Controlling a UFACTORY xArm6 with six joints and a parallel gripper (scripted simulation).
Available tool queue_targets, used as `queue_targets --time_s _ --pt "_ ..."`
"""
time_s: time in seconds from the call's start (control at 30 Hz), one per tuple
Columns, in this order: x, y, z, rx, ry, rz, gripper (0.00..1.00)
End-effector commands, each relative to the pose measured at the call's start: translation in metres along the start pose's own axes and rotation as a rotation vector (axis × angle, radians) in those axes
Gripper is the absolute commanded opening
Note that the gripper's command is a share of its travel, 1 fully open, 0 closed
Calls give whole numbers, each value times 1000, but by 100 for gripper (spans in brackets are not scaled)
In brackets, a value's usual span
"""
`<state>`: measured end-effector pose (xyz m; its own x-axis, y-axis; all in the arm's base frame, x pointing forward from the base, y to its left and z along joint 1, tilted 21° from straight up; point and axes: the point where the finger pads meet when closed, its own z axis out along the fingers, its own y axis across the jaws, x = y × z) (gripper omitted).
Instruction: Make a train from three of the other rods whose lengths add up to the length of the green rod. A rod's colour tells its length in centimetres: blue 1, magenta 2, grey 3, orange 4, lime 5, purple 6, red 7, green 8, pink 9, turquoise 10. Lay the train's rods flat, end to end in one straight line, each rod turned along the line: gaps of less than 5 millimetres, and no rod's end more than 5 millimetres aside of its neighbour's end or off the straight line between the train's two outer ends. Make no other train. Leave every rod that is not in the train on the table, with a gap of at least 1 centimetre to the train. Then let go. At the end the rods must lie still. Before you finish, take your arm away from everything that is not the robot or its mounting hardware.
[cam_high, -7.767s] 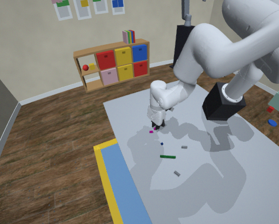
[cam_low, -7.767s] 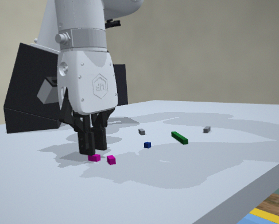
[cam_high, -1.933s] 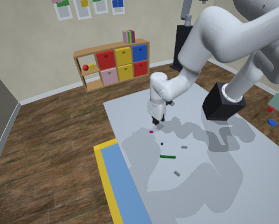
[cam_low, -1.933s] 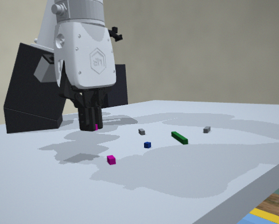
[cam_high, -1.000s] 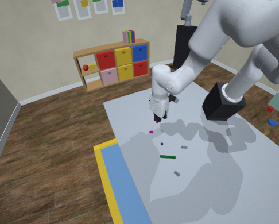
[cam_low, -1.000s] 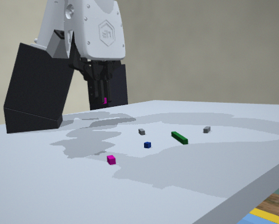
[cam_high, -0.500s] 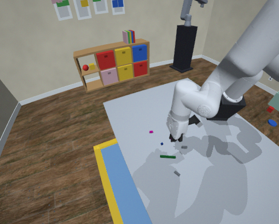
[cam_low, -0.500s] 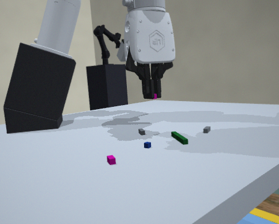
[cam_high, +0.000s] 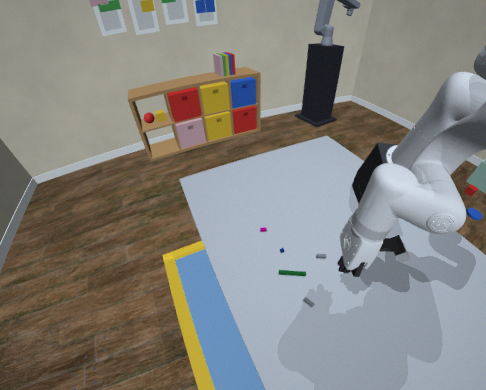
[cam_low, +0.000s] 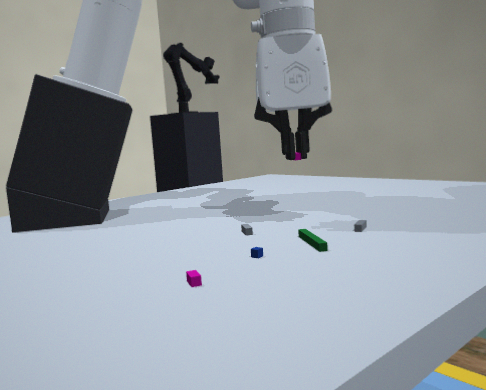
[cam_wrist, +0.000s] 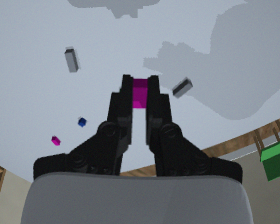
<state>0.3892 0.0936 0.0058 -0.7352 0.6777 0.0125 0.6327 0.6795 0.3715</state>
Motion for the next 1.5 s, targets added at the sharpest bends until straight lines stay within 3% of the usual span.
queue_targets --time_s 0.0,0.6,0.93,1.47 --pt "22 11 -4 21 0 84 4" --pt "25 12 -4 21 0 96 4" --pt "25 12 8 21 0 96 4" --pt "25 11 67 21 0 96 4"
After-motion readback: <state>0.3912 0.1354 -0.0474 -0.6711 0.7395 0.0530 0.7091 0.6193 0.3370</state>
